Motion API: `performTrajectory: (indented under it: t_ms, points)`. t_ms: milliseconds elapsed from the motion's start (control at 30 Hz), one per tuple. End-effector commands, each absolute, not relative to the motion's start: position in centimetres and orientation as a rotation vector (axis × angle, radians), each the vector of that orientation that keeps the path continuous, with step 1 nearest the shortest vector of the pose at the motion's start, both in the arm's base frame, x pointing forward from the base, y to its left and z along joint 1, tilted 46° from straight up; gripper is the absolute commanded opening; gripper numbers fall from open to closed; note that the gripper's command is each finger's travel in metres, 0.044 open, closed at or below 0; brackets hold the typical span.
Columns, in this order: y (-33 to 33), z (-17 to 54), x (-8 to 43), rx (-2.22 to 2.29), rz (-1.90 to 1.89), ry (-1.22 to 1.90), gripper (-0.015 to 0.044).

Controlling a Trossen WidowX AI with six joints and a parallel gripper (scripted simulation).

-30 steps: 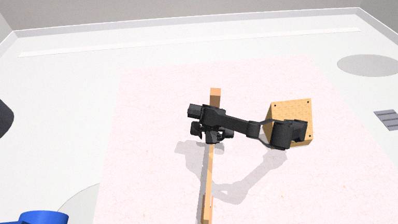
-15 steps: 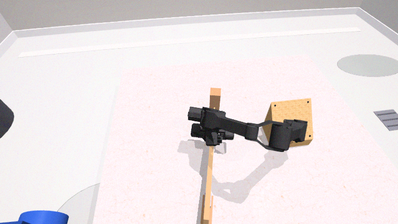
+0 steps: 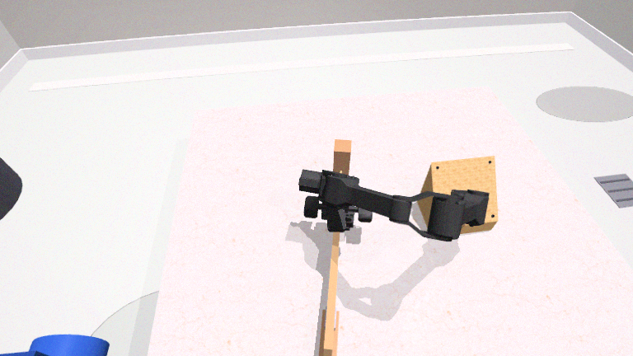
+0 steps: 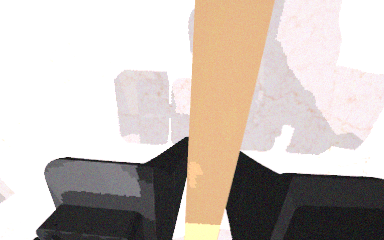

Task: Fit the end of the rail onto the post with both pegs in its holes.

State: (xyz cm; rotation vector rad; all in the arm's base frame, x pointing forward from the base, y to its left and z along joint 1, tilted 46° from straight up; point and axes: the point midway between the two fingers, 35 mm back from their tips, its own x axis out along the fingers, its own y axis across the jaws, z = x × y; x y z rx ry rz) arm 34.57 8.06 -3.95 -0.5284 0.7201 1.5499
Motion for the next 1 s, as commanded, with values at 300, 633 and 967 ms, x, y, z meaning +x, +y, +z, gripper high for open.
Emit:
performTrajectory:
  t_ms: [300, 633, 967]
  points:
    - [8.19, -3.96, 34.54, -0.522, 1.551, 0.717, 0.0]
    - [7.68, -3.62, 34.65, -0.523, 1.551, 0.717, 0.0]
    - [7.33, -3.29, 34.85, -0.523, 1.551, 0.717, 0.0]
